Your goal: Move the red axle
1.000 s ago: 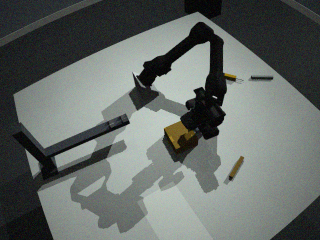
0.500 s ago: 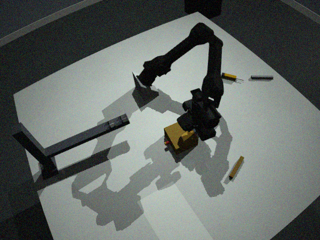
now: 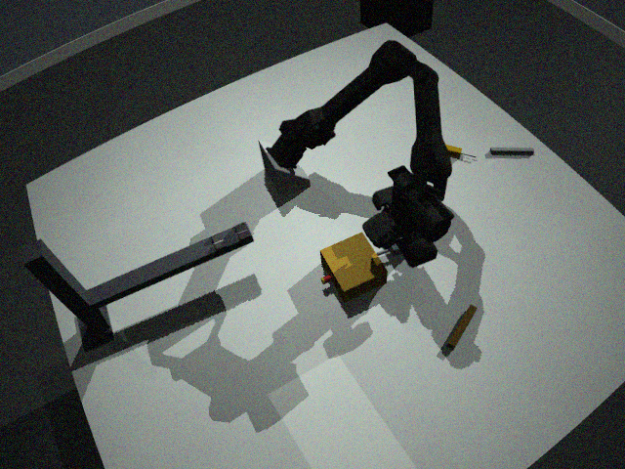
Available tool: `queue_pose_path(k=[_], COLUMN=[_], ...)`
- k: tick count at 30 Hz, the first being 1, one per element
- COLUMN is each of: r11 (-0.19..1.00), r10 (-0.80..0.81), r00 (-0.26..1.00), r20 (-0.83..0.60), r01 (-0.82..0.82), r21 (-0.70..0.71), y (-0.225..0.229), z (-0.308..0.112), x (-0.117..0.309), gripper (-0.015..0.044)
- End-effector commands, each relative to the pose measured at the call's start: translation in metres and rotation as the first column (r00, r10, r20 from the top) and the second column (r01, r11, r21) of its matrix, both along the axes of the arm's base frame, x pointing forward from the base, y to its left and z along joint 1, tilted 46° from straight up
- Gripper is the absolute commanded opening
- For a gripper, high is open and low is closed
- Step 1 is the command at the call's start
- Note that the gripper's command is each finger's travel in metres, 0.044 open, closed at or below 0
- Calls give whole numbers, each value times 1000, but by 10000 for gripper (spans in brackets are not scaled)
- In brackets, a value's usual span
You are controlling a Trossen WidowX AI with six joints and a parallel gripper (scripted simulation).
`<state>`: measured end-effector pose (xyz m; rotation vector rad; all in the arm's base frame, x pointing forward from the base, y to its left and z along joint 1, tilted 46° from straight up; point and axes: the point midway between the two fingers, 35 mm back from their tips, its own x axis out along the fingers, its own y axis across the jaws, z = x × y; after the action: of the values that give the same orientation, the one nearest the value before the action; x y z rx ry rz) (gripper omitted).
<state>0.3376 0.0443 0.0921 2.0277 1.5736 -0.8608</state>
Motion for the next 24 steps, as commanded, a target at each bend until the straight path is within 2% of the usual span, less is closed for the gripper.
queue_pose_path(k=[1,24], r11=[1000,1000], r10=[3,3], r00=[1000,1000], r20=[6,5], r01=[-3,-3], r21=[1,-4], y=[12,-10], z=[13,31], x=[2,-1], gripper=[0,0])
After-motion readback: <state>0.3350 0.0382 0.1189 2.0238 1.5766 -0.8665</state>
